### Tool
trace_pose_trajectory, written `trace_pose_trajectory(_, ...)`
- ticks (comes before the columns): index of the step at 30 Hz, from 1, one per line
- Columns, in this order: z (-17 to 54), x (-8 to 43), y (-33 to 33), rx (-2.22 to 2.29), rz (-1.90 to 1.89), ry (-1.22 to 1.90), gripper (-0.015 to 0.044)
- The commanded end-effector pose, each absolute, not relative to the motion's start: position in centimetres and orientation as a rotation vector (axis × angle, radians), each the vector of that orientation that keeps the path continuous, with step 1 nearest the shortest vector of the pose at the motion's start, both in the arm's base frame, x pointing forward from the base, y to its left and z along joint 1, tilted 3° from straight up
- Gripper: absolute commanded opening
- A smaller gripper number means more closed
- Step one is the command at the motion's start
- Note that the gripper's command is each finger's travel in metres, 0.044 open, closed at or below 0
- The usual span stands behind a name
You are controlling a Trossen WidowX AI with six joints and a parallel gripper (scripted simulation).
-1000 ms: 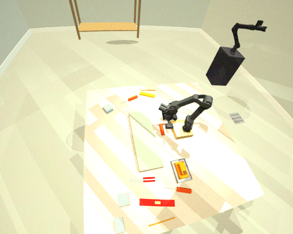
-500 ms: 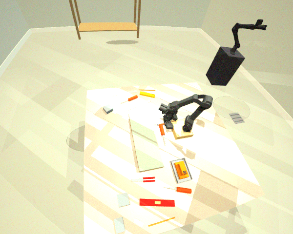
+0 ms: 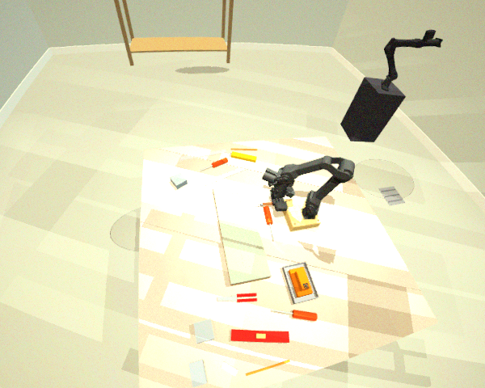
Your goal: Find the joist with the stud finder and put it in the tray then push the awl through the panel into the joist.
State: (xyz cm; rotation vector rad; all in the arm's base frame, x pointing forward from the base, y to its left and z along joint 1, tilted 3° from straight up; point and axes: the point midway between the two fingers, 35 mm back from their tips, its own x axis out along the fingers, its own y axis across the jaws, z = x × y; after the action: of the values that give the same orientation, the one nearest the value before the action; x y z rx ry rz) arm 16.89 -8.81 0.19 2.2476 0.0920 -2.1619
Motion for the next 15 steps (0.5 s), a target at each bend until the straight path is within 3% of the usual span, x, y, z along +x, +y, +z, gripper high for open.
trace_pose_trajectory(1, 2.4, 17.5, -9.2, 2.255, -2.150, 0.074, 0.0000)
trace_pose_trajectory(15, 10.3, 16.9, -8.8, 2.255, -2.151, 0.075, 0.0000)
